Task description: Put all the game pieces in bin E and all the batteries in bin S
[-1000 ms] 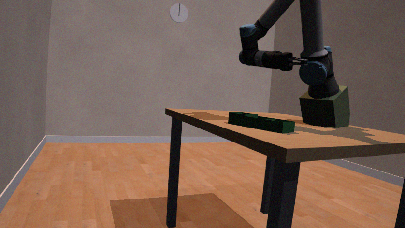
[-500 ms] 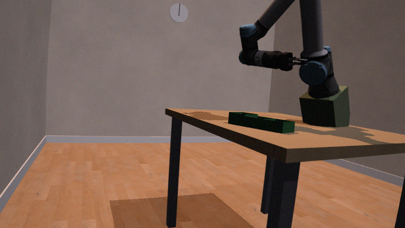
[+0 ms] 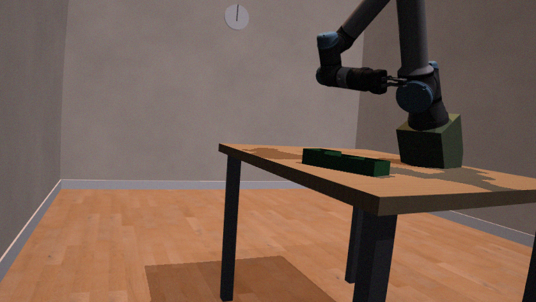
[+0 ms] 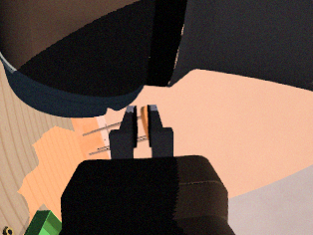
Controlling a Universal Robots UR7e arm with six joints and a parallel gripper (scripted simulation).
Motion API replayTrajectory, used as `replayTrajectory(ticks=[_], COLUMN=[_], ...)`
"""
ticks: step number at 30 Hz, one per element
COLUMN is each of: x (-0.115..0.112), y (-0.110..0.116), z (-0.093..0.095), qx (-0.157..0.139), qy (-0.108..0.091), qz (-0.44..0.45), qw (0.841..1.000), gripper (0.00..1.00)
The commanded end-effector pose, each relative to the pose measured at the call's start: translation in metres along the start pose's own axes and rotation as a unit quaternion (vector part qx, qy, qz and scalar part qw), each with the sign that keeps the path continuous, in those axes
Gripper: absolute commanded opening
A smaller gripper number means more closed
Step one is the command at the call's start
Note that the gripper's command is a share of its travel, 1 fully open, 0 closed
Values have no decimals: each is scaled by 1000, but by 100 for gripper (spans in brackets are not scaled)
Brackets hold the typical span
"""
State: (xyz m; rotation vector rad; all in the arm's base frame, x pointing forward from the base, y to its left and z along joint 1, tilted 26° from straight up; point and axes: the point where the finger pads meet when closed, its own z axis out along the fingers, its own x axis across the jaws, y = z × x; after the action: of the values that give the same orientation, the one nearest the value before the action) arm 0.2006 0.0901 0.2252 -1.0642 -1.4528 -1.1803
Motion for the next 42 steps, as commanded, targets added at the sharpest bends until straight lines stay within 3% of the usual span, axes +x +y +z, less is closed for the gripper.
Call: replayTrajectory(ticks=[1,3,16,18,20,21,31,35,37,38,42], x=[-43,-43,-84,-85,-85,-85,-85,-85,-85,-85,-85], y=[15,15,31,32,32,32,31,32,32,32,32], z=[-32,-32,-68,-69,-69,-69,-69,-69,-69,-69,-69], qx=[-9,-9,-20,-22,-22,-24,-32,-35,-35,-37,-39], qy=[-78,-78,-165,-178,-178,-196,-264,-288,-288,-304,-324], qz=[3,3,5,5,5,5,7,8,8,8,9], qw=[997,997,986,984,984,980,964,957,957,952,945], gripper=[31,31,31,31,31,31,31,31,31,31,31])
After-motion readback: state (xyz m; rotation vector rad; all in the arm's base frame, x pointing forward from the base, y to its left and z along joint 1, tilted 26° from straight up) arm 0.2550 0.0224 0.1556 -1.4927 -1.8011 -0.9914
